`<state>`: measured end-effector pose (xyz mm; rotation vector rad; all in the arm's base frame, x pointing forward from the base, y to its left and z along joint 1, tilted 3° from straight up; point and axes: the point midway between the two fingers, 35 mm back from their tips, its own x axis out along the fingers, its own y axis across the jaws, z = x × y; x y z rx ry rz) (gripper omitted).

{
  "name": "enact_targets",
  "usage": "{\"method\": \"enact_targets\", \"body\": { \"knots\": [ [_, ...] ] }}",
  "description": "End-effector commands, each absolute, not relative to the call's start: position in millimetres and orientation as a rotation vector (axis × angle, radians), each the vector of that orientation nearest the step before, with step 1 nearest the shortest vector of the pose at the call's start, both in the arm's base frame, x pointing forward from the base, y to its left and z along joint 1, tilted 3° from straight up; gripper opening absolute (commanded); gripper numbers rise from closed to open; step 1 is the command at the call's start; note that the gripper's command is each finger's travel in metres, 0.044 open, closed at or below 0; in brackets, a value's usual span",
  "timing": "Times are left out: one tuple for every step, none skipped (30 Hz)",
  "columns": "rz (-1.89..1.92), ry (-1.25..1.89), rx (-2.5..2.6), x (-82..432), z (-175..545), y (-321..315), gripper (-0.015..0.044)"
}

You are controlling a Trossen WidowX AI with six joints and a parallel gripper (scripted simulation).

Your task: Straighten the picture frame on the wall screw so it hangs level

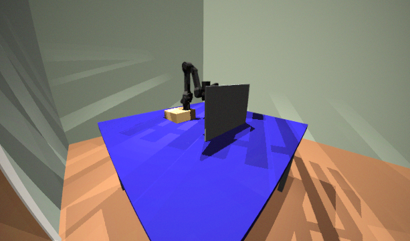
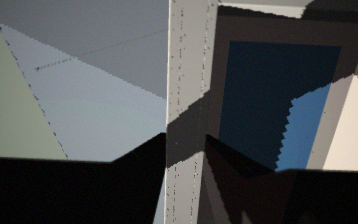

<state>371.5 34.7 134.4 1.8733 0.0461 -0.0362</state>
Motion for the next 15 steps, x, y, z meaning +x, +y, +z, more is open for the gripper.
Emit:
{"method": "enact_targets", "body": {
  "knots": [
    [-0.02,0.031,1.874,372.2,140.4,35.0,0.0],
    [-0.02,0.031,1.874,372.2,140.4,35.1,0.0],
    [-0.02,0.031,1.874,372.2,140.5,35.2,0.0],
    [-0.02,0.031,1.874,372.2,140.5,35.3,0.0],
    [-0.02,0.031,1.874,372.2,140.5,35.4,0.0],
    [-0.02,0.031,1.874,372.2,140.5,35.5,0.0],
    [-0.02,0.031,1.874,372.2,140.6,35.6,0.0],
    [-0.02,0.031,1.874,372.2,140.6,35.8,0.0],
    [-0.02,0.031,1.874,372.2,140.7,36.0,0.0],
    [-0.02,0.031,1.874,372.2,140.8,36.4,0.0],
    [-0.02,0.031,1.874,372.2,140.9,36.8,0.0],
    [-0.02,0.031,1.874,372.2,141.1,37.2,0.0],
    [-0.02,0.031,1.875,372.2,141.3,37.8,0.0],
    [-0.02,0.031,1.875,372.2,141.5,38.4,0.0],
    [-0.02,0.031,1.875,372.2,141.7,39.0,0.0]
  ]
}}
